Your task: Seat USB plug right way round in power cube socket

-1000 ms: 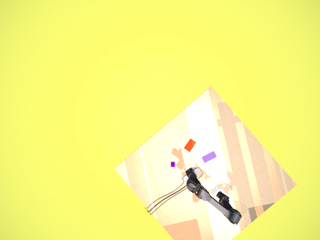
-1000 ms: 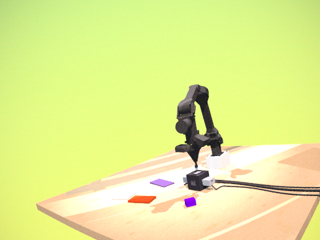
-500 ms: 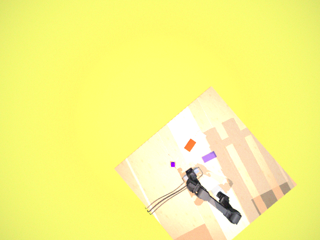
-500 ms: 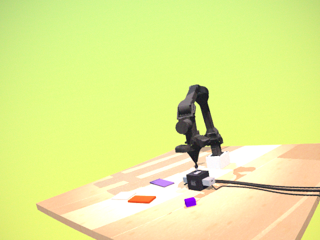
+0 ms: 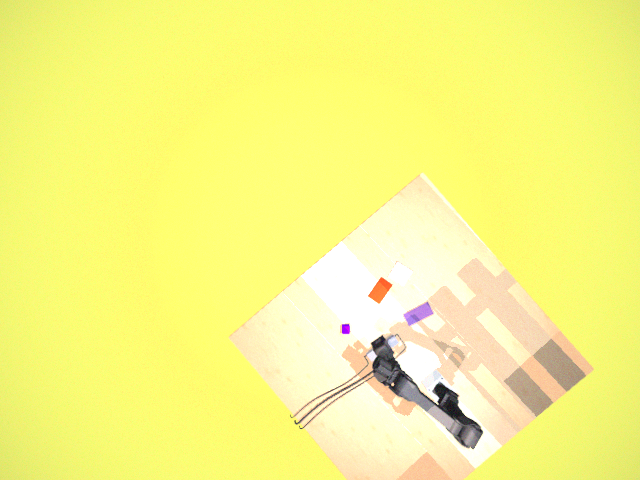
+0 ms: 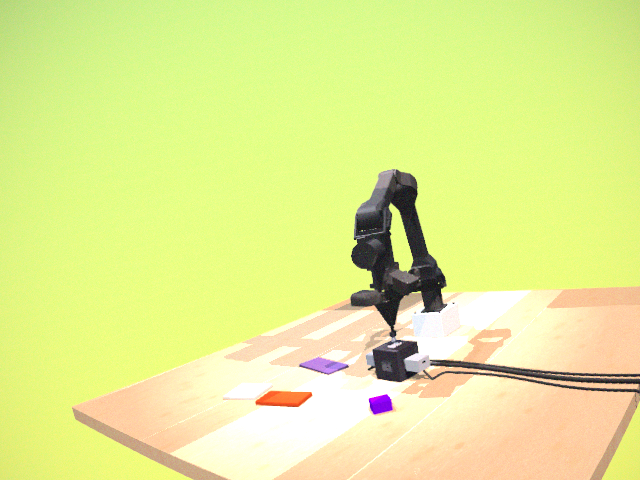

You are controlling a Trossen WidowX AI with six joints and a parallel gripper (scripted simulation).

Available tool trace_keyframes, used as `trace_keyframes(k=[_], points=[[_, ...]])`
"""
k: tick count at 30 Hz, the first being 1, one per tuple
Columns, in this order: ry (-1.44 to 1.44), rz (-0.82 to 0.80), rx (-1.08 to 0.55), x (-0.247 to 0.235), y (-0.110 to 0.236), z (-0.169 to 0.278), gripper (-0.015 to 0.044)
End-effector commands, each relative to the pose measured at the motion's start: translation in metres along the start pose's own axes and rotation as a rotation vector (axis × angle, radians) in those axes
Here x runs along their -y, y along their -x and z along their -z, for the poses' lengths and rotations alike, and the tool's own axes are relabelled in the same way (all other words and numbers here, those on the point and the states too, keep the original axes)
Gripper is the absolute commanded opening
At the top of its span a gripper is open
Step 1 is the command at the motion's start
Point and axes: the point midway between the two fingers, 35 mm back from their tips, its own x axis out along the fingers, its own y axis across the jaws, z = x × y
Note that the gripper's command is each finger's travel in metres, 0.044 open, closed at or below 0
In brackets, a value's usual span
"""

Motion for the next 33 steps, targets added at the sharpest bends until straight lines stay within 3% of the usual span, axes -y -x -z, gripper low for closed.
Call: trace_keyframes(k=[1,33], points=[[-0.006,0.002,0.001,0.0006,-0.0006,-0.0004,0.0],[-0.01,0.002,0.001,0.0009,-0.0044,-0.0012,0.0]])
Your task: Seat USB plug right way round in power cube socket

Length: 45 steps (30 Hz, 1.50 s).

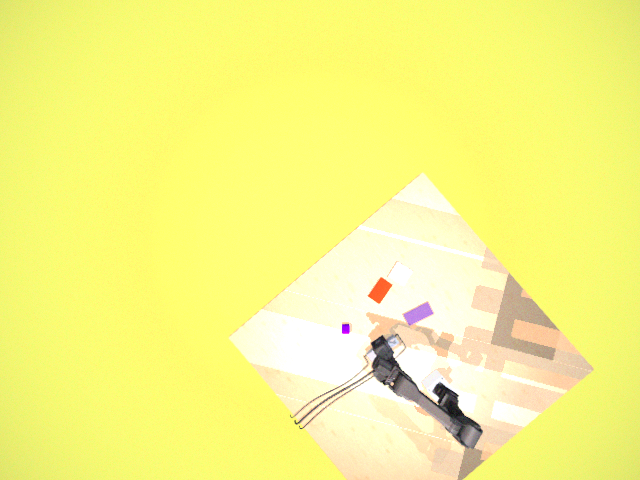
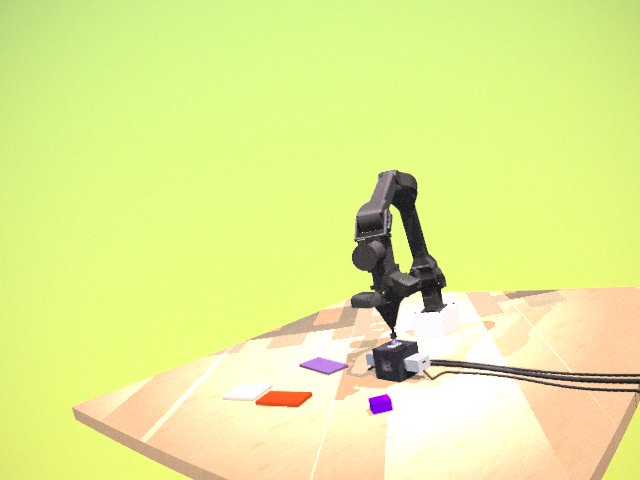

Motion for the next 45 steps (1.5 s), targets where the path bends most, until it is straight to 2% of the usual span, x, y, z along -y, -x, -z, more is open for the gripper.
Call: trace_keyframes(k=[1,45], points=[[-0.006,0.002,0.001,0.0005,-0.0006,-0.0003,0.0],[-0.006,0.002,0.001,0.0006,-0.0059,-0.0003,0.0]])
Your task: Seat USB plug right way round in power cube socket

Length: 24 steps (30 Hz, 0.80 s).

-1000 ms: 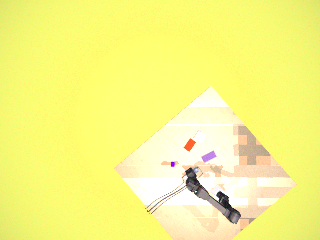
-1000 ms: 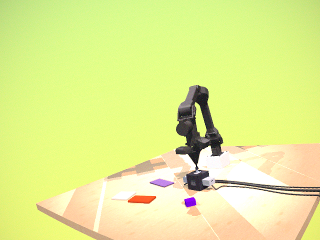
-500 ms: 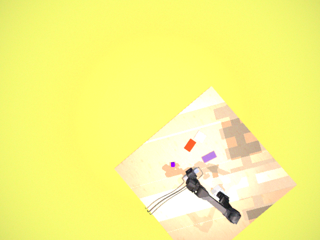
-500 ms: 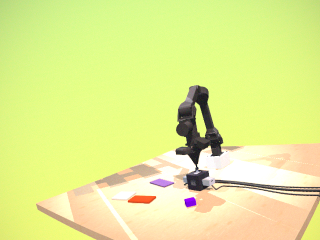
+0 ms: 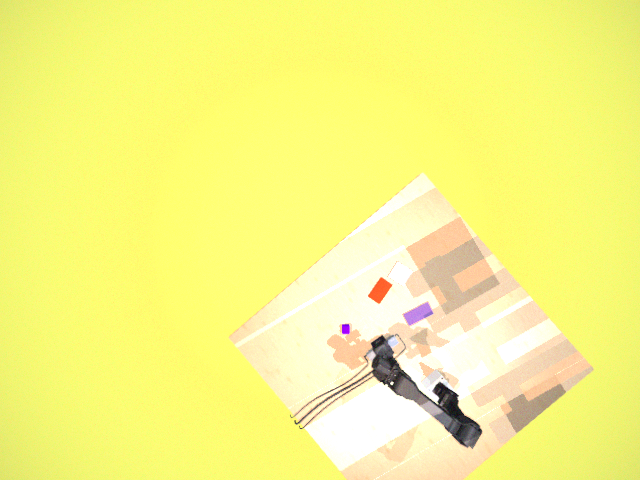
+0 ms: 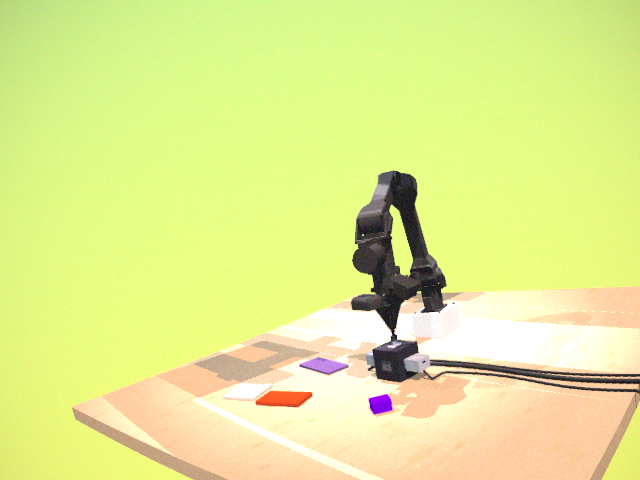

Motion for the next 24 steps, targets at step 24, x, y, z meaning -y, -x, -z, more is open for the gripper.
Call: trace_keyframes(k=[24], points=[[-0.005,0.002,0.001,0.0006,-0.0034,-0.0002,0.0]])
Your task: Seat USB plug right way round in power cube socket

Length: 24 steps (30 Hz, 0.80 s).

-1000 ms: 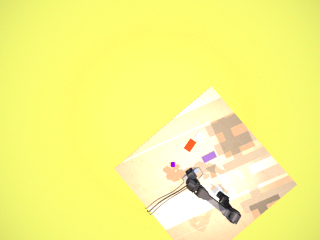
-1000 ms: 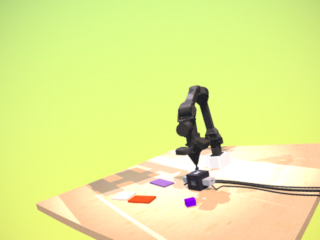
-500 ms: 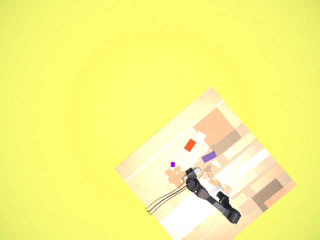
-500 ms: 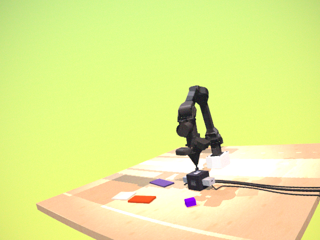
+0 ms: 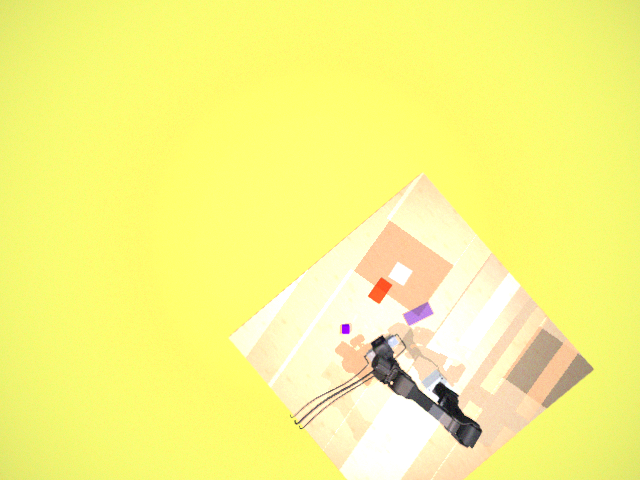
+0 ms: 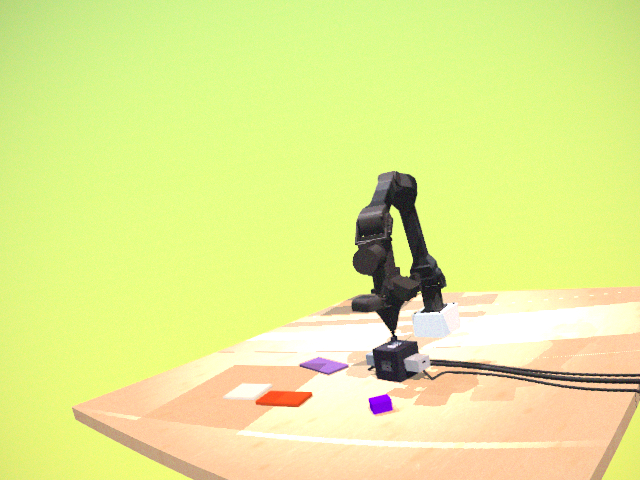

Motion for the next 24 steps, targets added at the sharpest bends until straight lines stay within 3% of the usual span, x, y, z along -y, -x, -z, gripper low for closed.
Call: trace_keyframes(k=[1,24], points=[[-0.005,0.002,0.001,0.0006,-0.0006,-0.0002,0.0],[-0.005,0.002,0.001,0.0006,-0.0034,-0.0002,0.0]])
